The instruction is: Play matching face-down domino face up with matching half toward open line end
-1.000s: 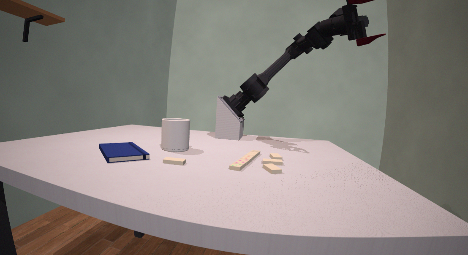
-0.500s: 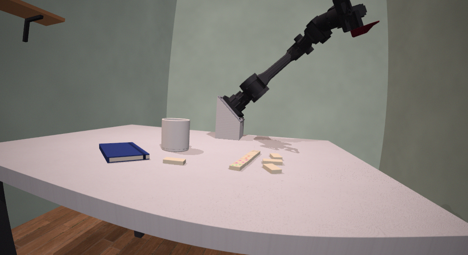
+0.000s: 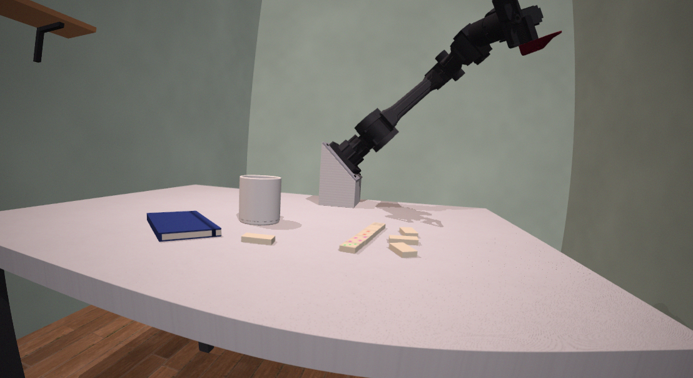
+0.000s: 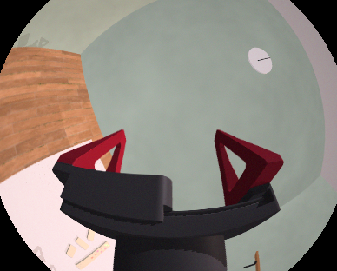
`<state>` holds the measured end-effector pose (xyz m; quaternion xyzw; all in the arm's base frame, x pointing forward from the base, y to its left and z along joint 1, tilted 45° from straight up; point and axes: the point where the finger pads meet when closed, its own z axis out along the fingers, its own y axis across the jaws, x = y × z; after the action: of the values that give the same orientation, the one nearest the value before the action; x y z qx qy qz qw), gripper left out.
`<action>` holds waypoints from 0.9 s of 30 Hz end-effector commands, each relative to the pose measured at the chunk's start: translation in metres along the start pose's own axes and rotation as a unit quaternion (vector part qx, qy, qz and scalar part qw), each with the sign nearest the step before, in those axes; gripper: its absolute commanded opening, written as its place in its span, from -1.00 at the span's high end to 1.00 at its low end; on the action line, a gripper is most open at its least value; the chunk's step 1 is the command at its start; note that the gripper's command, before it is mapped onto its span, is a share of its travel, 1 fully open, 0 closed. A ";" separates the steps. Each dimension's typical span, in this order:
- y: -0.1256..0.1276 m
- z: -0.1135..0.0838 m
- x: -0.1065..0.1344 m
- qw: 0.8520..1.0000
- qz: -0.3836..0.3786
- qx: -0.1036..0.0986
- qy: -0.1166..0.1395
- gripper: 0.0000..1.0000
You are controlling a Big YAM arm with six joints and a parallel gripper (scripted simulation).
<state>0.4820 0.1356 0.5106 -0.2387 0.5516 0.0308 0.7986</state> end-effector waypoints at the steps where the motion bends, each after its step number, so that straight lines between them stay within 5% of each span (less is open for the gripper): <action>1: -0.015 0.006 -0.024 1.000 0.003 0.012 -0.017 -1.00; 3: -0.004 0.001 -0.006 1.000 -0.001 0.004 -0.005 -1.00; 19: -0.015 0.006 -0.024 1.000 0.003 0.012 -0.017 -1.00; 20: -0.008 0.000 -0.003 1.000 0.005 0.009 0.002 -1.00; 27: -0.044 0.002 0.003 0.997 0.044 0.053 0.040 -1.00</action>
<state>0.4929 0.1166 0.4941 -0.2046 0.5938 0.0243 0.7778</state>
